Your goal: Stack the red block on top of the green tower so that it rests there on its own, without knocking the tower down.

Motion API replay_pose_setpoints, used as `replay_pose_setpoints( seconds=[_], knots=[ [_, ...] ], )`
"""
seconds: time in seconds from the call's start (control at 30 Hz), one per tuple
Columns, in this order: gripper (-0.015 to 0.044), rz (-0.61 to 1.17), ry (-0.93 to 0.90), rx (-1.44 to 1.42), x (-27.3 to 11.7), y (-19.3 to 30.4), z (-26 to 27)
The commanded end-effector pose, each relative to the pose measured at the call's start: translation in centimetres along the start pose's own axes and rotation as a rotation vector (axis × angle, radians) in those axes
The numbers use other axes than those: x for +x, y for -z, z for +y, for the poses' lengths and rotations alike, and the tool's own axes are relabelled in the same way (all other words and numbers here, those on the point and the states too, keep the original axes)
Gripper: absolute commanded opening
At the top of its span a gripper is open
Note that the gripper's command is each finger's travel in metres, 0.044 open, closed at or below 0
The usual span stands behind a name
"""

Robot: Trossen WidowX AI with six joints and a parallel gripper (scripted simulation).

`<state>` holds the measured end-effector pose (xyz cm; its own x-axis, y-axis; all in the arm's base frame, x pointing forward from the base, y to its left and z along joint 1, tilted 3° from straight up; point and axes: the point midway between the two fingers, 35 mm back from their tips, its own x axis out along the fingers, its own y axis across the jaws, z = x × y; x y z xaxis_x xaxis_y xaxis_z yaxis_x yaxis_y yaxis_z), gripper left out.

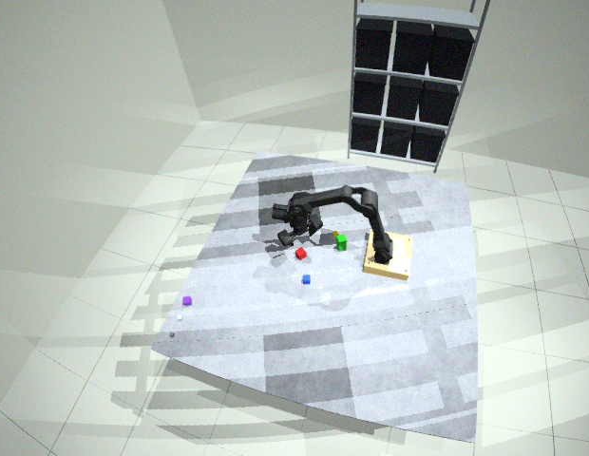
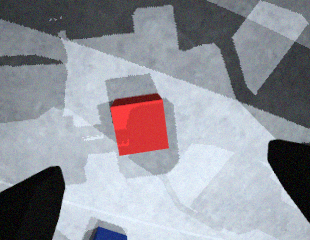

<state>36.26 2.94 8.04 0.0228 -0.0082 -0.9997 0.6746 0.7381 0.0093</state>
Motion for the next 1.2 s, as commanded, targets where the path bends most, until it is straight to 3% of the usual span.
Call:
replay_pose_setpoints(
  seconds=[0.0, 0.27, 0.53, 1.17],
  knots=[
    [0.044, 0.058, -0.008, -0.036, 0.6, 0.1, 0.6],
    [0.044, 0.058, -0.009, -0.036, 1.0, 0.0, 1.1],
    [0.044, 0.058, -0.009, -0.036, 5.6, 0.4, 1.1],
    [0.044, 0.058, -0.009, -0.036, 7.8, 0.6, 1.1]
  ],
)
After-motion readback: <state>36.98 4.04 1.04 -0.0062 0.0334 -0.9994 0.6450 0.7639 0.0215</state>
